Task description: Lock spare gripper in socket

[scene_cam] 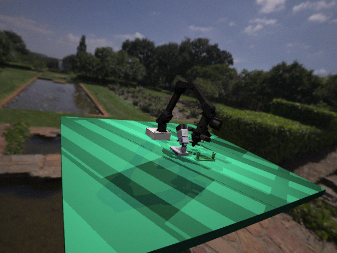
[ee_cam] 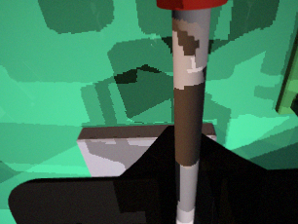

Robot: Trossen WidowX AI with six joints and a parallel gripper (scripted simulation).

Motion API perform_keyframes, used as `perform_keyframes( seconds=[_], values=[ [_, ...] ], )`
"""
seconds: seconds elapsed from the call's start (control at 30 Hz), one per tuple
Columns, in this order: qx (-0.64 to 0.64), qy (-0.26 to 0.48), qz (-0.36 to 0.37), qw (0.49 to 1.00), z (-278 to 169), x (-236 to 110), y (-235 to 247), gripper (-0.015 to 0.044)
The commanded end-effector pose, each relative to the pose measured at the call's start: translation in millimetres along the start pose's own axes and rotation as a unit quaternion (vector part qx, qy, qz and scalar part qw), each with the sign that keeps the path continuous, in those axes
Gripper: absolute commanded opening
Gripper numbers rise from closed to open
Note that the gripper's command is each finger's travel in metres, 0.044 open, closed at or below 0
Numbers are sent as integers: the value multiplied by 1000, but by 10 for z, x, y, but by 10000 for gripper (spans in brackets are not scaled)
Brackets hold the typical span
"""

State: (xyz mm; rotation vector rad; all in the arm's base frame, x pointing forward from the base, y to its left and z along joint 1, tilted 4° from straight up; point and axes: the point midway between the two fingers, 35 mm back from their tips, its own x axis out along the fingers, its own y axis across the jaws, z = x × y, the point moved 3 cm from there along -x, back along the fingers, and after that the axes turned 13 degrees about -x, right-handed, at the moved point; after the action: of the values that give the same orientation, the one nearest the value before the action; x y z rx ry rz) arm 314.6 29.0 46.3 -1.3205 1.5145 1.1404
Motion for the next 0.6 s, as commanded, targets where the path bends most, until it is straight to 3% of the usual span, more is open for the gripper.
perform_keyframes(
  seconds=[0.0,0.57],
  values=[
    [-1,1,0,1000,-35,5,3,0],
    [-2,0,2,1000,-137,31,19,0]
  ],
)
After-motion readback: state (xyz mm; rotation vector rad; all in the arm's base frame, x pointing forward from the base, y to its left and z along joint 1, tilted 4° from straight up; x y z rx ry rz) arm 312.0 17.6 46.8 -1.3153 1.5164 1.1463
